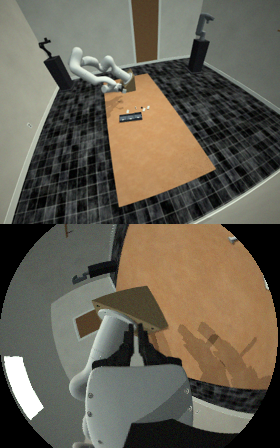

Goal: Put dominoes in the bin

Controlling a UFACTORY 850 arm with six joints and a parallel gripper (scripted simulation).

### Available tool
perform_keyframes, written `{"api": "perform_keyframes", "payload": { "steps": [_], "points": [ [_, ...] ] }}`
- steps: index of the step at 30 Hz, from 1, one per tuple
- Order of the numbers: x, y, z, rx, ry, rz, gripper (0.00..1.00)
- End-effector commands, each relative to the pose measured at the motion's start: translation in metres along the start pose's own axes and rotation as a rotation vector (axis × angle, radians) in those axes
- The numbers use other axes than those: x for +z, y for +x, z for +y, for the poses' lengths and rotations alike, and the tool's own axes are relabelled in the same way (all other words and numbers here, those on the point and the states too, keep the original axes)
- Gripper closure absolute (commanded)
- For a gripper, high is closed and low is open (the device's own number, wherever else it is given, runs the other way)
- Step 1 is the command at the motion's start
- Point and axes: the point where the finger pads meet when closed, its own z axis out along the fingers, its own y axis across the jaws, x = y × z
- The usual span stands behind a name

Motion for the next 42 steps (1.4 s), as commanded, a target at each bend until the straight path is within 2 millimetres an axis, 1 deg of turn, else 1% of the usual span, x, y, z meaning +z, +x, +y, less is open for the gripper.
{"api": "perform_keyframes", "payload": {
  "steps": [1,3,4,7,10,12,13,15,16,18,20,24,26,27,29,31,33,35,37,41,42],
  "points": [
    [-0.008,0.018,0.012,0.083,-0.11,-0.075,0.93],
    [-0.008,0.019,0.013,0.102,-0.137,-0.092,0.93],
    [-0.011,0.026,0.016,0.121,-0.167,-0.096,0.93],
    [-0.012,0.027,0.017,0.133,-0.186,-0.104,0.93],
    [-0.019,0.043,0.023,0.189,-0.279,-0.117,0.93],
    [-0.02,0.046,0.024,0.195,-0.288,-0.118,0.93],
    [-0.024,0.053,0.026,0.22,-0.332,-0.118,0.93],
    [-0.025,0.056,0.027,0.225,-0.341,-0.118,0.93],
    [-0.028,0.064,0.029,0.25,-0.385,-0.114,0.93],
    [-0.029,0.067,0.03,0.255,-0.394,-0.113,0.93],
    [-0.034,0.078,0.032,0.285,-0.448,-0.104,0.93],
    [-0.034,0.078,0.032,0.285,-0.448,-0.104,0.93],
    [-0.039,0.091,0.034,0.313,-0.502,-0.09,0.93],
    [-0.039,0.091,0.034,0.313,-0.502,-0.09,0.93],
    [-0.044,0.103,0.035,0.341,-0.555,-0.072,0.93],
    [-0.044,0.103,0.035,0.341,-0.555,-0.072,0.93],
    [-0.049,0.116,0.035,0.368,-0.607,-0.049,0.93],
    [-0.049,0.116,0.035,0.368,-0.607,-0.049,0.93],
    [-0.054,0.13,0.034,0.395,-0.659,-0.021,0.93],
    [-0.054,0.13,0.034,0.395,-0.659,-0.021,0.93],
    [-0.057,0.138,0.034,0.414,-0.698,0.005,0.93]
  ]
}}
